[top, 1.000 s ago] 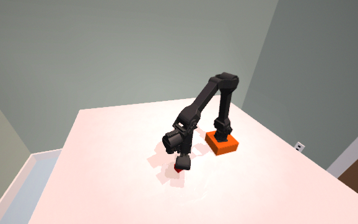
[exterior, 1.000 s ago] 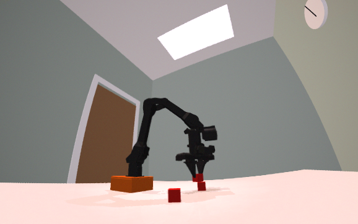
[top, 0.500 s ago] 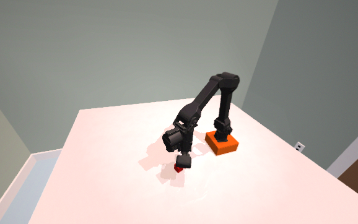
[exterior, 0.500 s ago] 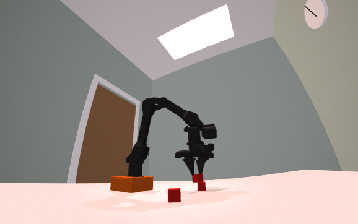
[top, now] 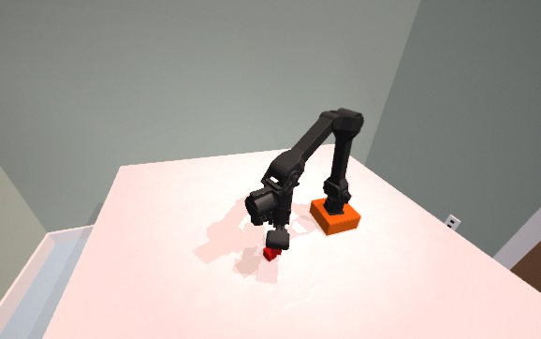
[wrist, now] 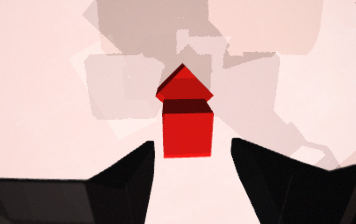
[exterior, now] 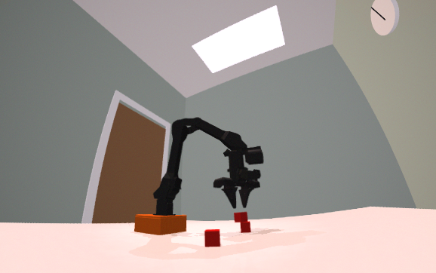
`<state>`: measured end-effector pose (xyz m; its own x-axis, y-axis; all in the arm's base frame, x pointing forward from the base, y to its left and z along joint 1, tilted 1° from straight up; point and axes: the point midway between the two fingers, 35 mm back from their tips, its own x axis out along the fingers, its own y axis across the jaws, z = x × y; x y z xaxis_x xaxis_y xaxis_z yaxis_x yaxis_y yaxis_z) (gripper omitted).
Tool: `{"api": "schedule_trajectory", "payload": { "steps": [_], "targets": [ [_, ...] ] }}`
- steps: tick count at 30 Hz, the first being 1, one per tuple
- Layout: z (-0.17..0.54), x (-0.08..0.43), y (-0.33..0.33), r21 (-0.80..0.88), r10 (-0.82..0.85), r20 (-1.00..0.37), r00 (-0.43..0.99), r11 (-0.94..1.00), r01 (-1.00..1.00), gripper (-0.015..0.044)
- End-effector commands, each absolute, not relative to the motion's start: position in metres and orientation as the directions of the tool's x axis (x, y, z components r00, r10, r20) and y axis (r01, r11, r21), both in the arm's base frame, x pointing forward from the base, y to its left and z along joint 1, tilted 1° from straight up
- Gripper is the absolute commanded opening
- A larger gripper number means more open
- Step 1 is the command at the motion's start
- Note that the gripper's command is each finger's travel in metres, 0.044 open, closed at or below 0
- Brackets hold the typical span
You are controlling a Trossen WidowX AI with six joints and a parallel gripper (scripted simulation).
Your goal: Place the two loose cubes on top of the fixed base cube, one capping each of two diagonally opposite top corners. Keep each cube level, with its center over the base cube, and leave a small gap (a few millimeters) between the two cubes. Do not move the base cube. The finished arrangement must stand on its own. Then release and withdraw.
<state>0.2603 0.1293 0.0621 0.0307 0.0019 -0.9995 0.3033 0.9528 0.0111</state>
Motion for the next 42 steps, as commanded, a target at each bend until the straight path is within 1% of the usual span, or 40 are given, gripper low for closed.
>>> {"api": "schedule_trajectory", "payload": {
  "steps": [1, 8, 15, 22, 29, 35, 42],
  "targets": [
    [0.064, 0.266, 0.121, 0.009, 0.001, -1.0, 0.03, 0.964, 0.266, 0.0265],
    [0.076, 0.289, 0.074, 0.0, -0.002, -0.999, 0.033, 0.998, 0.058, 0.0265],
    [0.087, 0.303, 0.022, -0.012, -0.006, -0.999, 0.036, 0.988, -0.153, 0.0265],
    [0.099, 0.308, -0.032, -0.024, -0.011, -0.999, 0.039, 0.934, -0.357, 0.0265],
    [0.111, 0.302, -0.085, -0.036, -0.017, -0.999, 0.04, 0.841, -0.54, 0.0265],
    [0.11, 0.301, -0.09, -0.037, -0.018, -0.999, 0.04, 0.83, -0.557, 0.0265],
    [0.055, 0.304, -0.092, -0.037, -0.018, -0.999, 0.04, 0.83, -0.557, 0.0265]
  ]
}}
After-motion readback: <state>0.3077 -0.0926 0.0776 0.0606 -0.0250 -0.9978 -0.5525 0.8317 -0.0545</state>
